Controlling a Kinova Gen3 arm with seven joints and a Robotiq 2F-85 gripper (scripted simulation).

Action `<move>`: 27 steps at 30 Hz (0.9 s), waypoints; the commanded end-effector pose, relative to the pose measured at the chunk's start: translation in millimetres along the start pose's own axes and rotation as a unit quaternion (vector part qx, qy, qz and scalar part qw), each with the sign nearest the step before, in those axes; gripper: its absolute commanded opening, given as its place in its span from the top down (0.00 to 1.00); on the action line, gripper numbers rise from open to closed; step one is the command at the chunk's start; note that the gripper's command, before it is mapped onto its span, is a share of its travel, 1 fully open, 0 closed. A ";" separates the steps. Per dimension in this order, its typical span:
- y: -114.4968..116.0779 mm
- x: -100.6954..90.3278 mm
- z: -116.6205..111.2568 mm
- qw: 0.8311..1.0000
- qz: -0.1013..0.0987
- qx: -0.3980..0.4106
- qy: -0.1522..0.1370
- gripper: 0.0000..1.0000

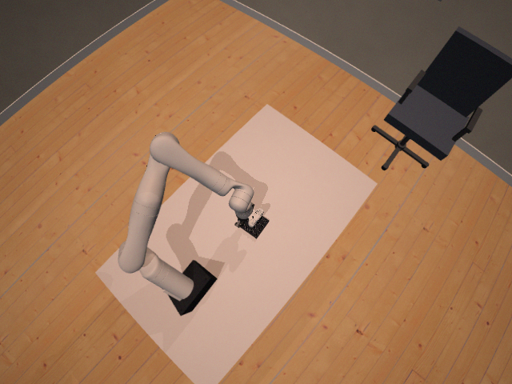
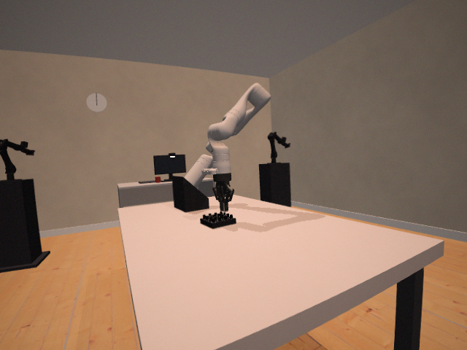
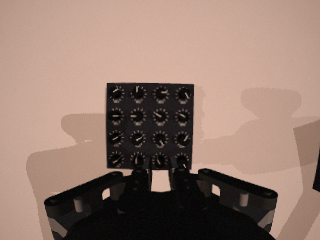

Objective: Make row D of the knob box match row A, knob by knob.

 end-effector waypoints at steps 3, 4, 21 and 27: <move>-0.4 0.8 -0.3 1.000 -0.001 0.000 0.000 0.81; -0.4 1.3 -0.3 1.000 -0.001 0.000 0.000 0.81; -0.4 12.2 -0.3 1.000 -0.001 0.000 0.000 0.81; -0.4 13.0 -0.3 1.000 -0.001 0.000 0.000 0.81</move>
Point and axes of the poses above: the point where the finger pads meet when closed, its own x axis out along the fingers, its own y axis across the jaws, z = x × y, the point moved 2 cm from there along -x, back along the fingers, and after that the axes turned 2 degrees about x, right-handed, at the moved point
